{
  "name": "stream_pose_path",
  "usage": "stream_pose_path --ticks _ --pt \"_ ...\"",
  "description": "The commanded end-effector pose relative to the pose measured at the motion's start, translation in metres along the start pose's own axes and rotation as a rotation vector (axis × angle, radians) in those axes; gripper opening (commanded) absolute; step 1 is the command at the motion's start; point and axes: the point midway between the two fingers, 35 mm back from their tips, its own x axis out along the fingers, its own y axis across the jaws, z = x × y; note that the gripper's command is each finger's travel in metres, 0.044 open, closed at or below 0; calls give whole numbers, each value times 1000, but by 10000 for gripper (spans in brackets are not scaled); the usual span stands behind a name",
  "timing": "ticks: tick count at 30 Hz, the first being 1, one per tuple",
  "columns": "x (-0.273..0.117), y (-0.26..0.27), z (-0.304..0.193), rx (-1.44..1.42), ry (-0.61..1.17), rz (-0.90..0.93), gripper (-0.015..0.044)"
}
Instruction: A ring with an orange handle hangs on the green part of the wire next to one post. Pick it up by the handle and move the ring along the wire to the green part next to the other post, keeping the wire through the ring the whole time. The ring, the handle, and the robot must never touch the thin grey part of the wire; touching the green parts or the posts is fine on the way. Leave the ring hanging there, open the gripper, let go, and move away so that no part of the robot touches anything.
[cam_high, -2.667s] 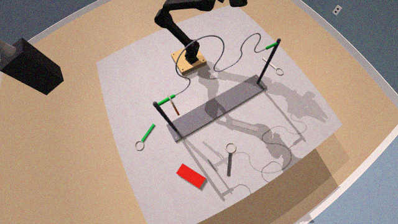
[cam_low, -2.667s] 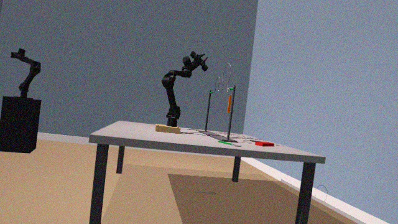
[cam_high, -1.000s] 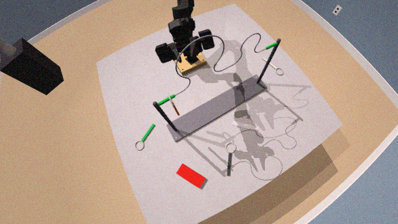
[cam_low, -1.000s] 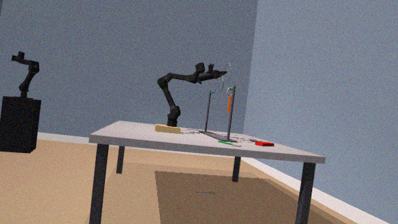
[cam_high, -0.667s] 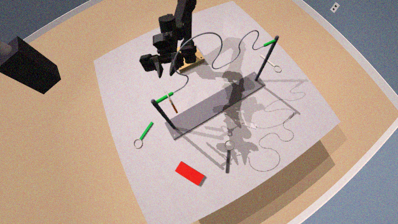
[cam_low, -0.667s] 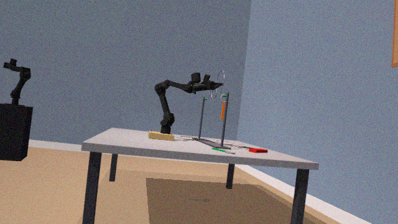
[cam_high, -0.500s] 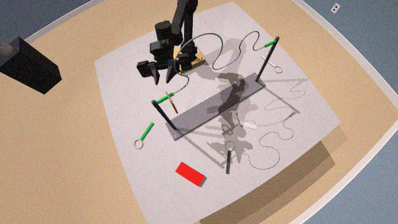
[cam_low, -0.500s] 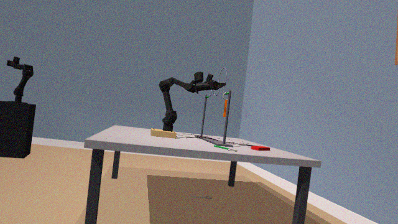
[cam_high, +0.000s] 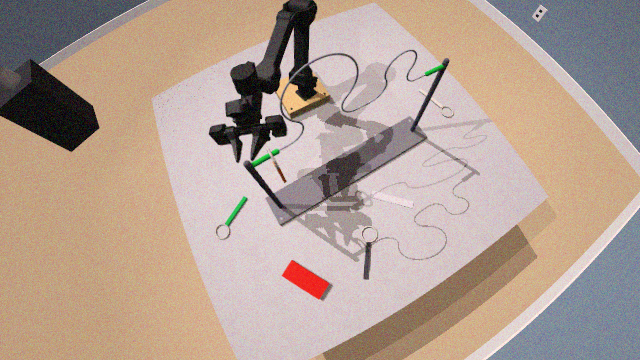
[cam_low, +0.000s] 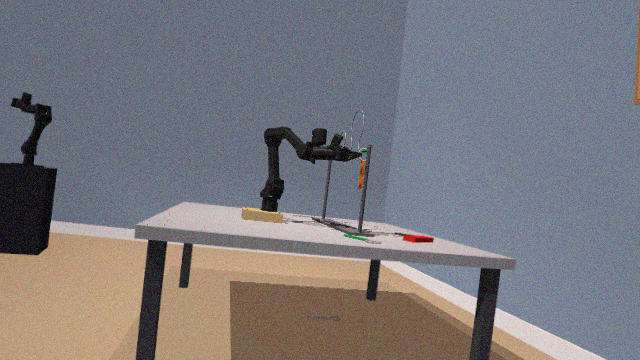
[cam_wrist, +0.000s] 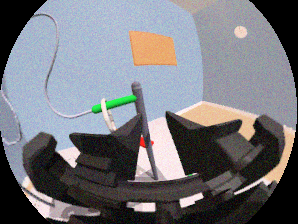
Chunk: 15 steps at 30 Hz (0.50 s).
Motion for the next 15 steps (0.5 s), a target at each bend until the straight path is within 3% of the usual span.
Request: stream_pose_path --ticks 1,15 --pt "-1 -7 -23 -3 26 36 160" --pt "-20 -14 -88 -31 53 223 160"
